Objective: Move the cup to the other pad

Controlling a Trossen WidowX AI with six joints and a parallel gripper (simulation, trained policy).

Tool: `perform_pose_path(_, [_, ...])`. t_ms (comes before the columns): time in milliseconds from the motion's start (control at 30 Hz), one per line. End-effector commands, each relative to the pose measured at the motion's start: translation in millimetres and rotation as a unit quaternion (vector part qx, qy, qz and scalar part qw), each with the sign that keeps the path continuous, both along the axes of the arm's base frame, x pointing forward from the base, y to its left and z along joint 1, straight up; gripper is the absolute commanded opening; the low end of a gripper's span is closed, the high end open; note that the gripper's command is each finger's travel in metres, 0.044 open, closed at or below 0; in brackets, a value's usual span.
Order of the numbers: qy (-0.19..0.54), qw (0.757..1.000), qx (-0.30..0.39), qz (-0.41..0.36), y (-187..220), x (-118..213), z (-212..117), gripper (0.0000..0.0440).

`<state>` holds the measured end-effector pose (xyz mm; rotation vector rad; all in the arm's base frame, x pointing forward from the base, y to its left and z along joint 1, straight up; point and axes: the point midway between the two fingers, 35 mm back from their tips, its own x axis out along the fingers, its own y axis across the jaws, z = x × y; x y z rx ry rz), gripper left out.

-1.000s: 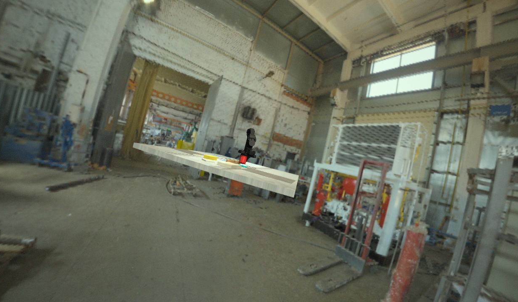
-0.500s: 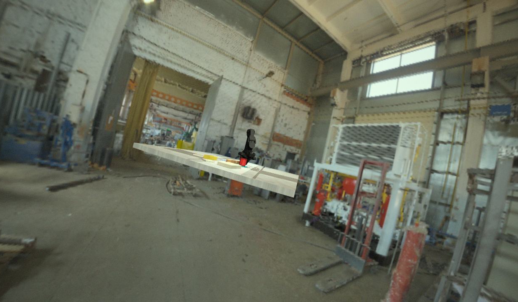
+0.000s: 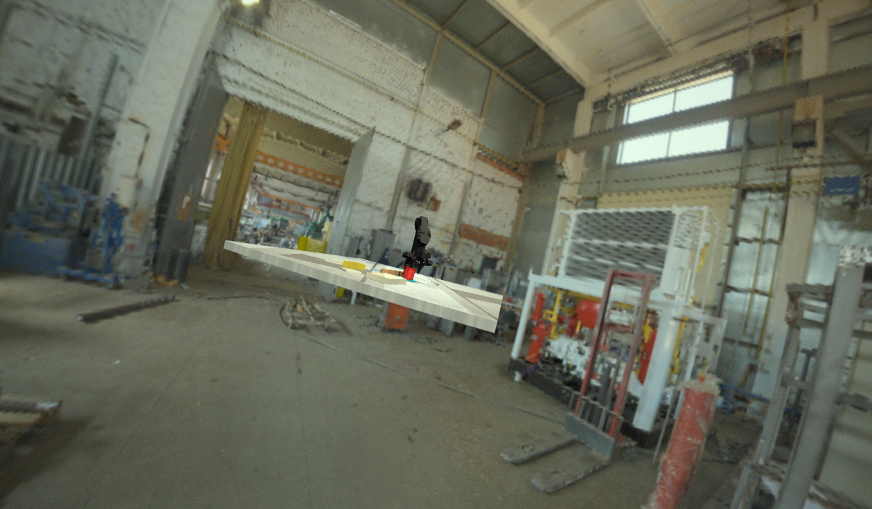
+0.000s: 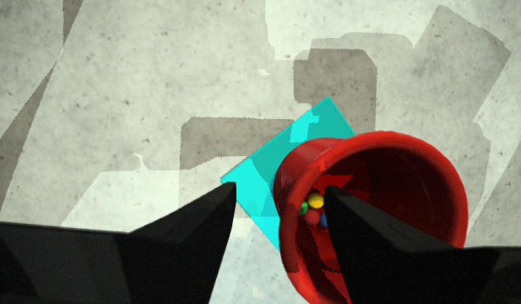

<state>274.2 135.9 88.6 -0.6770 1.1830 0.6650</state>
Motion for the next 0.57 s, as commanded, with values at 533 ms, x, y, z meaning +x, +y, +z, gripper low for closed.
perform_pose_path(533, [-0.057, 0.997, 0.050, -0.003, -0.2, -6.1, 56.3, 0.0338])
